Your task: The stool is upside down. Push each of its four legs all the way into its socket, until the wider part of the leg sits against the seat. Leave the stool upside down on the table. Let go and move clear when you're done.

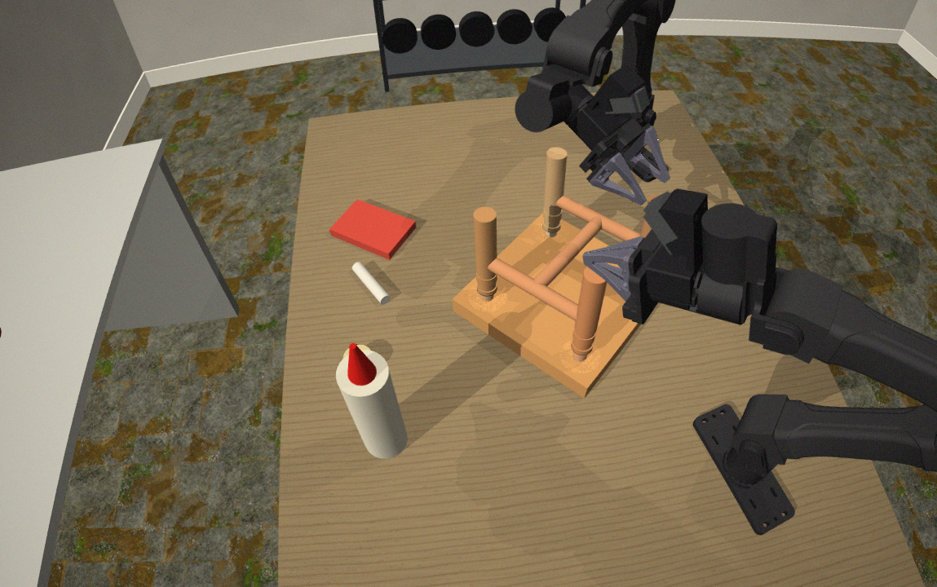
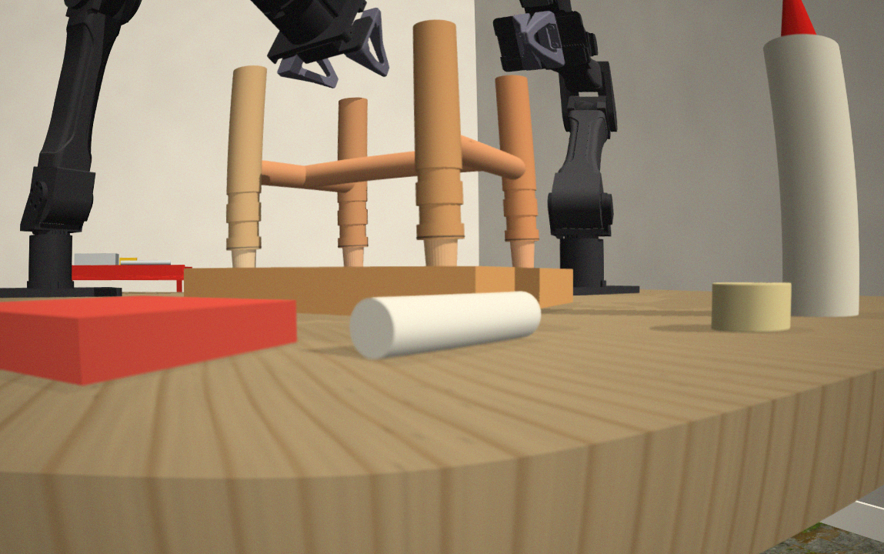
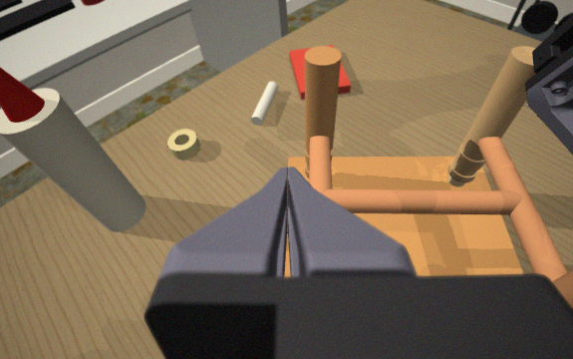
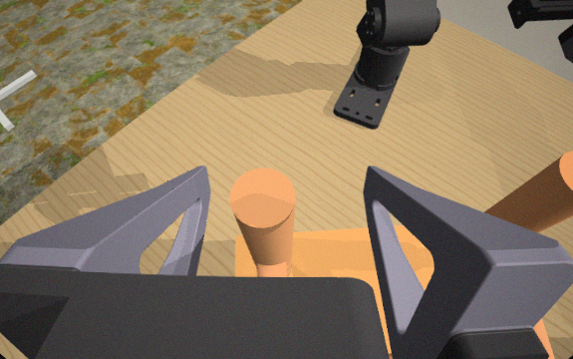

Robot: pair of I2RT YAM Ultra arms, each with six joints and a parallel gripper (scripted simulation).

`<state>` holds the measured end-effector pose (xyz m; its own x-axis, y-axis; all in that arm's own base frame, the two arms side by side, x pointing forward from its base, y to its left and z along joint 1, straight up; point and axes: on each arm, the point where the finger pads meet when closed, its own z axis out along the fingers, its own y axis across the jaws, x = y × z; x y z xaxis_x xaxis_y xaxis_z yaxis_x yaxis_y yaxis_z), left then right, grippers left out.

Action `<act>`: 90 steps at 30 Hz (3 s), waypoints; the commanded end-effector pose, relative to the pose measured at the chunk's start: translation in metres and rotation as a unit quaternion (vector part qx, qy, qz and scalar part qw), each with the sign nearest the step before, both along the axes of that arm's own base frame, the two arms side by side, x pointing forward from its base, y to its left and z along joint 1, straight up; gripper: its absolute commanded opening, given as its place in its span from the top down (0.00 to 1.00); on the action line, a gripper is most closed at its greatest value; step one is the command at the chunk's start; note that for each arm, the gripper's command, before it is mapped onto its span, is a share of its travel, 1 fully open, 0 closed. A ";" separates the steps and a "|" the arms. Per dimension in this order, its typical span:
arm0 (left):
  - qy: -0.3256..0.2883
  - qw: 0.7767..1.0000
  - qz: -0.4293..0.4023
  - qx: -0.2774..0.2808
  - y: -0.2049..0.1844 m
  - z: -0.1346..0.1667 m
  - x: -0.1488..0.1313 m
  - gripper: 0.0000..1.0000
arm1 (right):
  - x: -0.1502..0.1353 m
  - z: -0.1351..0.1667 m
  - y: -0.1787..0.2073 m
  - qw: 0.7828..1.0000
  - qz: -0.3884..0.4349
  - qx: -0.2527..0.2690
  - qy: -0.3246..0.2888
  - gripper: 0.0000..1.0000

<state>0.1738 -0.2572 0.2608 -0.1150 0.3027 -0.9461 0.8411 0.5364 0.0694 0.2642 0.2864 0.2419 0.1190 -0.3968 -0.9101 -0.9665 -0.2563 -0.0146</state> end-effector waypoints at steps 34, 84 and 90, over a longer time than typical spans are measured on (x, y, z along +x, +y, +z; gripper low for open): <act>-0.082 0.954 0.270 -0.100 0.114 0.114 0.141 1.00 | 0.112 0.067 -0.125 0.877 -0.465 -0.032 -0.114 1.00; 0.249 0.907 0.005 0.340 0.000 0.005 -0.022 1.00 | -0.017 0.023 -0.001 0.815 -0.443 -0.361 0.093 1.00; 0.235 0.920 0.000 0.312 -0.002 0.020 -0.021 1.00 | -0.014 0.037 -0.002 0.824 -0.447 -0.337 0.087 1.00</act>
<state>0.1527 -0.2620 0.2632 -0.4683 0.7954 -0.3848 0.8620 0.5070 -0.0011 0.2482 0.2936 0.2594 -0.5980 -0.7030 -0.3850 -0.7630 0.6464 0.0049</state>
